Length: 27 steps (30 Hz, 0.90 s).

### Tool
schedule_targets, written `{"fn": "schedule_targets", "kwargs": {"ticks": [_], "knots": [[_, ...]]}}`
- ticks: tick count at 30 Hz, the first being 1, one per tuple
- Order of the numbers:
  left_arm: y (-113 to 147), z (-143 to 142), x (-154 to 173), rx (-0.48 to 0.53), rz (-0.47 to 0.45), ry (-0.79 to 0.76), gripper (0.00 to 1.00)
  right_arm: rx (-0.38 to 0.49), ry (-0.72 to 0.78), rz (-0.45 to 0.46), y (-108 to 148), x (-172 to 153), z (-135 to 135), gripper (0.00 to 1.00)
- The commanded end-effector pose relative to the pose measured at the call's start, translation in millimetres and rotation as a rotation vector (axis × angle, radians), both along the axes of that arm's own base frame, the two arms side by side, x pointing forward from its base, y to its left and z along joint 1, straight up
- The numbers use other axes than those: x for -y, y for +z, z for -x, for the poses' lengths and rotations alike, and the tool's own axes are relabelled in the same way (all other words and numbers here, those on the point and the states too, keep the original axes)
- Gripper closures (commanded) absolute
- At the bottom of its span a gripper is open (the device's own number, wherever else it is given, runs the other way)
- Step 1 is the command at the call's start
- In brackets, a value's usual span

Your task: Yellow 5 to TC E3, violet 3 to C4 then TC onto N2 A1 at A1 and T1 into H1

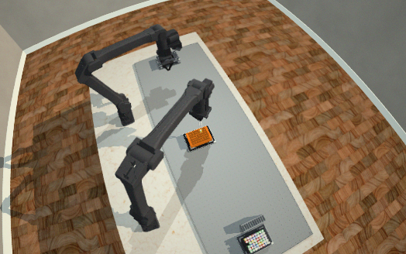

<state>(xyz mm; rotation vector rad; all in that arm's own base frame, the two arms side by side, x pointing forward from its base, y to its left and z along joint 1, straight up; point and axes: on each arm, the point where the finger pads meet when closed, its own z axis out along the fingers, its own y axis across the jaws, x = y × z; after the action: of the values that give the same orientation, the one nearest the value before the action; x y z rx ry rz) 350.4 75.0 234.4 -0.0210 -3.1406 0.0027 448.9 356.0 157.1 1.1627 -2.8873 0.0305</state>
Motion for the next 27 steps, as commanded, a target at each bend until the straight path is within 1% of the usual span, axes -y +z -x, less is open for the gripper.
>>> {"fn": "schedule_targets", "kwargs": {"ticks": [1,15,18,27], "knots": [[13.9,-8.9,-1.8,0.036,-0.009,-0.001,0.0,0.046,-0.001,-0.041,33.8,1.5,-9.0,0.89],[13.9,-8.9,-1.8,0.036,-0.009,-0.001,0.0,0.036,-0.001,-0.033,28.3,4.0,-5.8,0.89],[13.9,-8.9,-1.8,0.036,-0.009,-0.001,0.0,0.033,-0.001,-0.031,26.9,4.7,-5.1,0.92],[13.9,-8.9,-1.8,0.036,-0.009,-0.001,0.0,0.028,-0.001,-0.027,23.9,6.1,-3.3,0.92]]}}
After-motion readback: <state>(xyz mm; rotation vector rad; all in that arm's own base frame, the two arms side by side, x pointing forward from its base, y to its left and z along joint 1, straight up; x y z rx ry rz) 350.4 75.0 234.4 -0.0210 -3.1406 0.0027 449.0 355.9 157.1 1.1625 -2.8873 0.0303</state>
